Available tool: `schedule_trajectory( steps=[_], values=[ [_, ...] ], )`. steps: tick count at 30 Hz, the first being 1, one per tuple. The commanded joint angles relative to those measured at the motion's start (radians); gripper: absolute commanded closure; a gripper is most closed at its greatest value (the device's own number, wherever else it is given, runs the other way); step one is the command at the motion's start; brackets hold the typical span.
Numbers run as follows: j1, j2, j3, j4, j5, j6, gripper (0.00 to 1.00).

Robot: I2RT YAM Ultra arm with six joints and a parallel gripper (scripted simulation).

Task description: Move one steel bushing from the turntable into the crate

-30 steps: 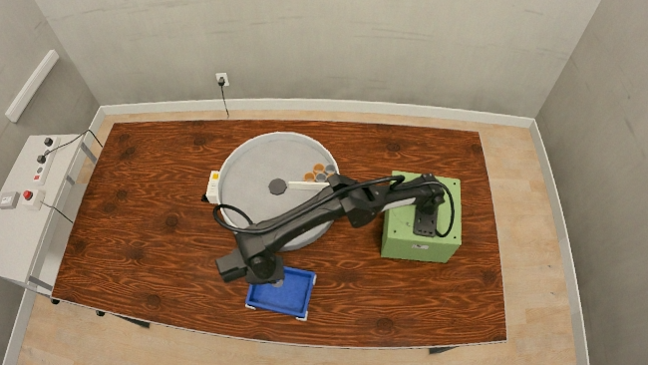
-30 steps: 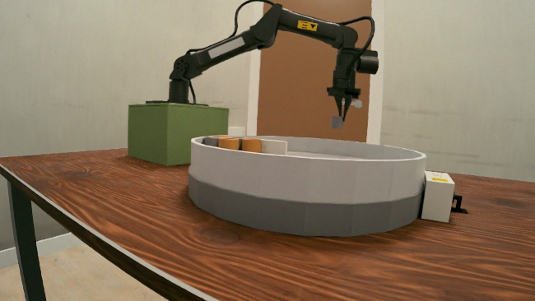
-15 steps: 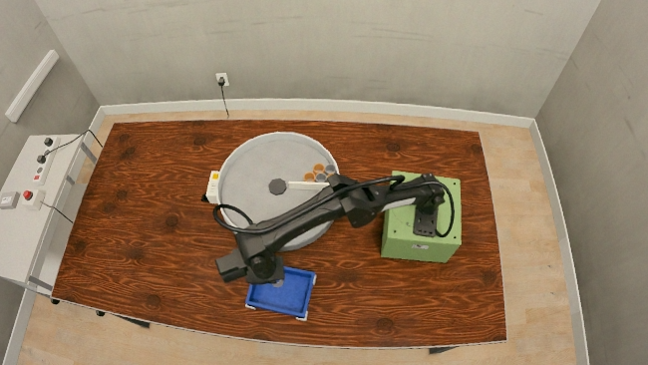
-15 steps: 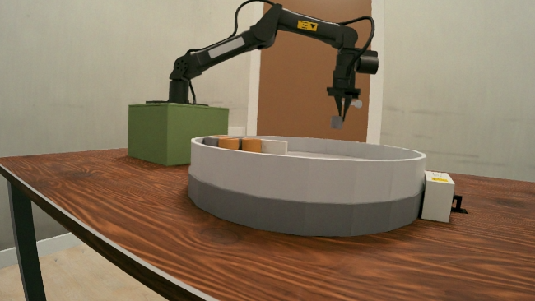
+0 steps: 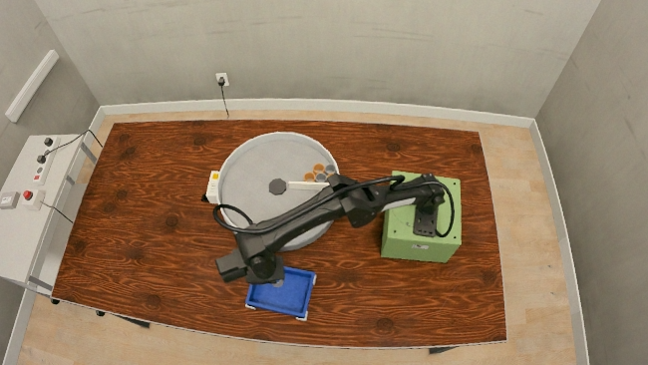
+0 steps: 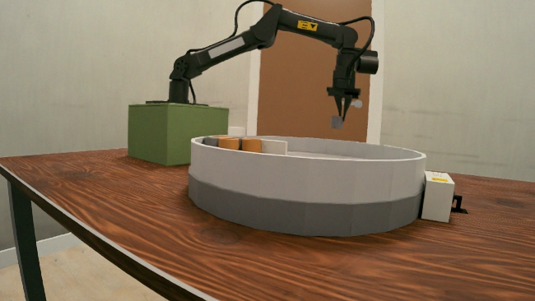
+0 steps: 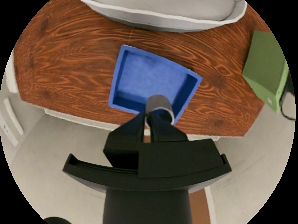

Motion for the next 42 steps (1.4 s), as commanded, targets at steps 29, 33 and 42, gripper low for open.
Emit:
schedule_trajectory(
  steps=[29,33,42],
  values=[
    [0.006,-0.017,0.068,-0.036,0.005,0.012,1.0],
    [0.006,-0.017,0.068,-0.036,0.005,0.012,1.0],
    [0.006,-0.017,0.068,-0.036,0.005,0.012,1.0]
  ],
)
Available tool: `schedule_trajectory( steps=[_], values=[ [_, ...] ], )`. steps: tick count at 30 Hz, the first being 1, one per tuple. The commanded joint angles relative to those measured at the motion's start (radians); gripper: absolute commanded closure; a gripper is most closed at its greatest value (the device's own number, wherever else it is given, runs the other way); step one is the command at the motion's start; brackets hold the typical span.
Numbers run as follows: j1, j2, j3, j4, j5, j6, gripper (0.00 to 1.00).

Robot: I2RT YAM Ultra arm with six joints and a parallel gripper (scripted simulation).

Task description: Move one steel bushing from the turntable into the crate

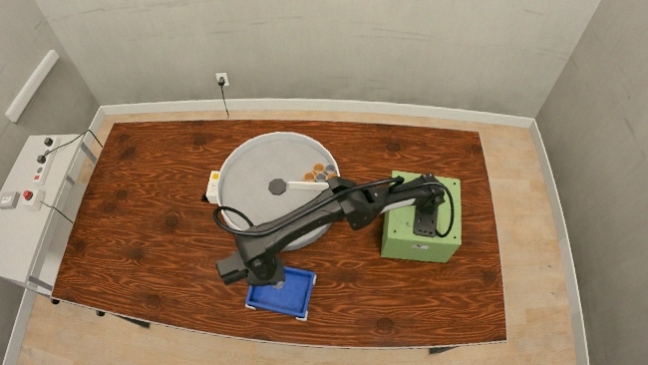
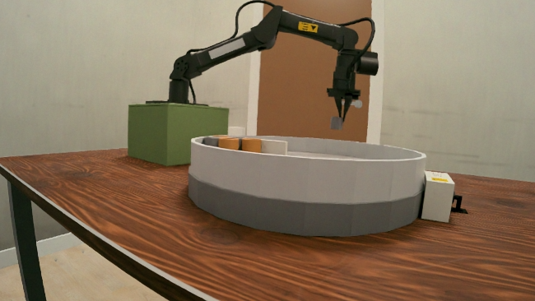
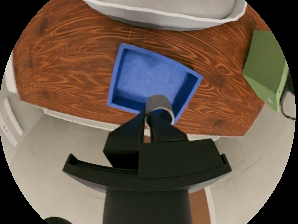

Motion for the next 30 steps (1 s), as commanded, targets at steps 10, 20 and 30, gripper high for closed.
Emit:
schedule_trajectory(
  steps=[10,20,30],
  values=[
    [-0.003,-0.033,-0.017,0.026,0.005,0.005,1.0],
    [-0.009,0.02,-0.157,0.178,0.005,0.001,1.0],
    [-0.01,-0.011,-0.134,0.207,0.006,0.0,1.0]
  ],
)
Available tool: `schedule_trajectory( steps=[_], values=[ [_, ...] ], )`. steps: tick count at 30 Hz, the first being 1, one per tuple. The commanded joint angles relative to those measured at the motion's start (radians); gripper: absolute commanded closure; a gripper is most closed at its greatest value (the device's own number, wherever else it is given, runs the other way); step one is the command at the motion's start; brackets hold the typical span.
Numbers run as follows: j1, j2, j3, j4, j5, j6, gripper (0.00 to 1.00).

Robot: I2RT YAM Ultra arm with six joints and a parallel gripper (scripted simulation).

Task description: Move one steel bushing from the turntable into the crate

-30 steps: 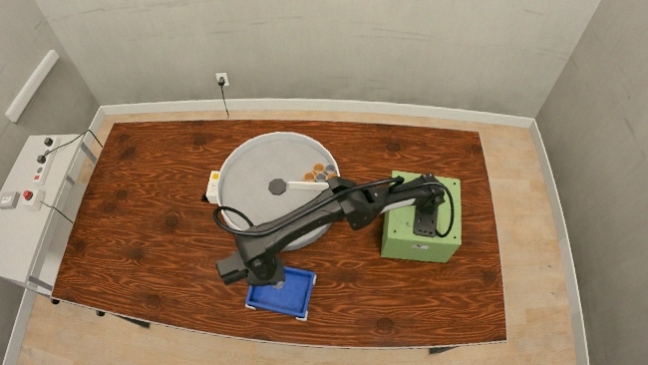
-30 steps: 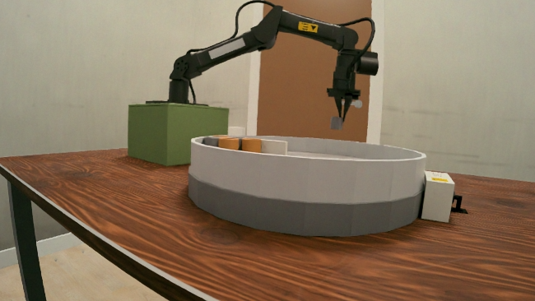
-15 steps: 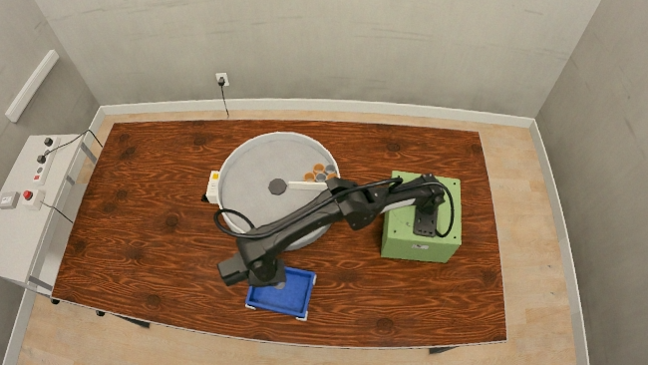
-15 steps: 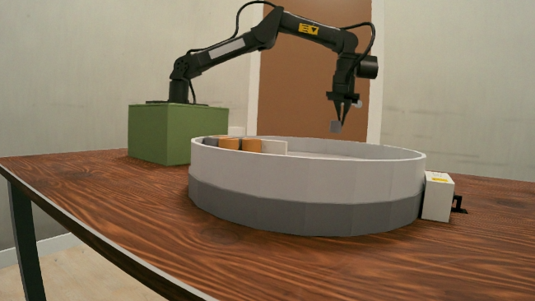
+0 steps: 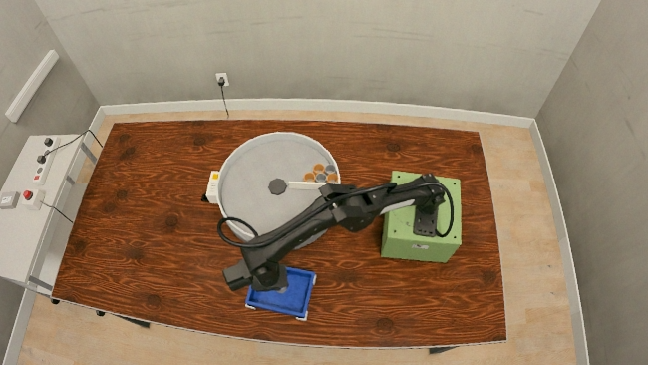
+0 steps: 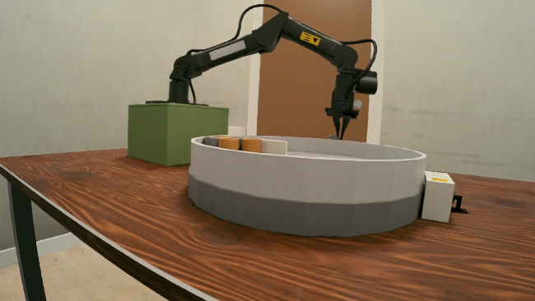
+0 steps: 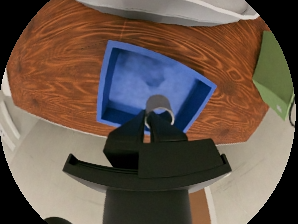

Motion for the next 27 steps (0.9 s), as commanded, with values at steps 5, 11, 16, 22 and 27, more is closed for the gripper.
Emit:
schedule_trajectory(
  steps=[5,11,16,22,27],
  values=[
    [-0.01,-0.045,0.031,-0.007,0.006,0.0,1.0],
    [-0.01,-0.045,0.031,-0.007,0.006,0.0,1.0],
    [-0.01,-0.045,0.031,-0.007,0.006,0.0,1.0],
    [-0.01,-0.045,0.031,-0.007,0.006,0.0,1.0],
    [-0.01,-0.045,0.031,-0.007,0.006,0.0,1.0]
  ],
)
